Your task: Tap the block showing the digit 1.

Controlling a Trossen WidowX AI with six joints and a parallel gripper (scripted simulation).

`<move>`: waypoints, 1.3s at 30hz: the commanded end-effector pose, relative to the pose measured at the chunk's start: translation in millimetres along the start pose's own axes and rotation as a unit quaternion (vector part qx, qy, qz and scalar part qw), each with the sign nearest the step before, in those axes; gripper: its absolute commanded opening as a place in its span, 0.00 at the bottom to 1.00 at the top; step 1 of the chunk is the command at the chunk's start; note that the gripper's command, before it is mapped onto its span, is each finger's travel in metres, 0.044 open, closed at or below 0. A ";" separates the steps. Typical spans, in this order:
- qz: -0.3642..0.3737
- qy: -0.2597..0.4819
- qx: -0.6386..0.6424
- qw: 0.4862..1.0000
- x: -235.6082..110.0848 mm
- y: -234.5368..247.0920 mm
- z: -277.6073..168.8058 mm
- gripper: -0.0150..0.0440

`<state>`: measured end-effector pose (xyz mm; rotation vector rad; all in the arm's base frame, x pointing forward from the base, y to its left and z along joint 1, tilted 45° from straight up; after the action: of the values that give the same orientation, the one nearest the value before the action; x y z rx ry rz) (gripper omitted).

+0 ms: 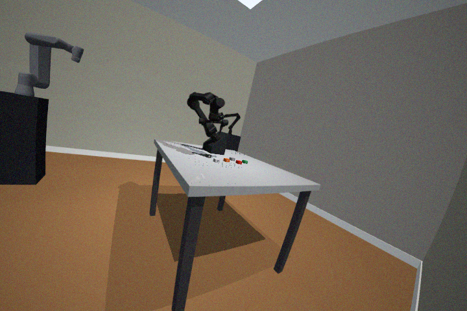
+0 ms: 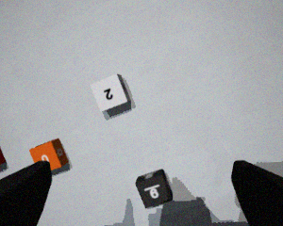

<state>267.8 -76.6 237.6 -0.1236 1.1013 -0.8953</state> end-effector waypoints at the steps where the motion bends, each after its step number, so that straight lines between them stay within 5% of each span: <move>1: -0.060 0.108 -0.189 0.974 25.3 7.5 -51.3 0.93; 31: -0.062 0.112 -0.196 0.972 26.4 9.2 -52.7 0.93; 39: -0.058 0.112 -0.195 0.973 42.7 99.3 -39.1 0.93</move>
<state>274.1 -49.0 164.2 -0.4245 1.4819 -0.8042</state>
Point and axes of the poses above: the point midway between the two fingers, 35 mm back from their tips, its own x axis out along the fingers, its own y axis across the jaws, z = x × y, the point moved 6 cm from there along -x, back along the fingers, and after that the axes turned 5 degrees about x, right-handed, at the moved point
